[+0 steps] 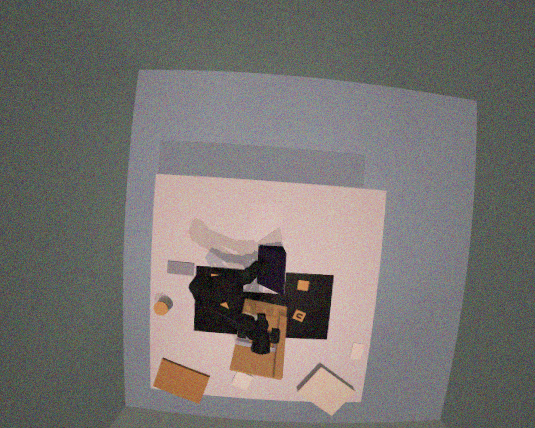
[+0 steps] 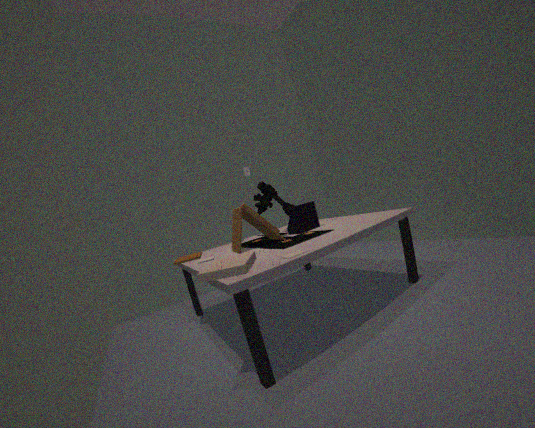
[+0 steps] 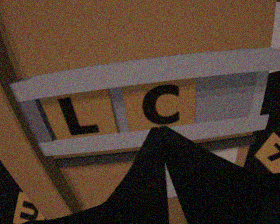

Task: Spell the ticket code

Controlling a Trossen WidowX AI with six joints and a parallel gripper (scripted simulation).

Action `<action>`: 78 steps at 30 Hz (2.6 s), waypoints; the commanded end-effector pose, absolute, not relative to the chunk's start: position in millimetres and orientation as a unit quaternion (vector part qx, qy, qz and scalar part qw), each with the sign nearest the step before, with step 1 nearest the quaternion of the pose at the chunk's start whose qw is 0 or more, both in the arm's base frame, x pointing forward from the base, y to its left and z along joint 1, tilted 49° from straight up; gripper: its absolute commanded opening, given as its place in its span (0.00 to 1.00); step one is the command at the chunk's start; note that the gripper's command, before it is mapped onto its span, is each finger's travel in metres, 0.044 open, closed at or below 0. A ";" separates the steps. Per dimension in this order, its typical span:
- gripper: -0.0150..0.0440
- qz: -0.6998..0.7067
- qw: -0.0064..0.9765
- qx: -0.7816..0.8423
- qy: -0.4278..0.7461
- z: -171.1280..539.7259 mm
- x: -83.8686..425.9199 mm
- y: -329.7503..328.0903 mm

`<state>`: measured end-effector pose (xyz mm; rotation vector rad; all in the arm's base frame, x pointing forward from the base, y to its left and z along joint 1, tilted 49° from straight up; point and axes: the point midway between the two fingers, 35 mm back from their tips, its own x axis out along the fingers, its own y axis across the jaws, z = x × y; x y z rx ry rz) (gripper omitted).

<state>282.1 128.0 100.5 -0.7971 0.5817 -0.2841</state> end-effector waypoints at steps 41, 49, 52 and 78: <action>0.25 -0.265 0.745 -0.311 0.528 134.1 309.5 103.6; 0.25 -0.265 0.745 -0.311 0.527 133.2 313.0 101.8; 0.25 -0.265 0.745 -0.310 0.527 133.0 314.2 101.0; 0.25 -0.265 0.745 -0.310 0.527 130.2 325.3 94.7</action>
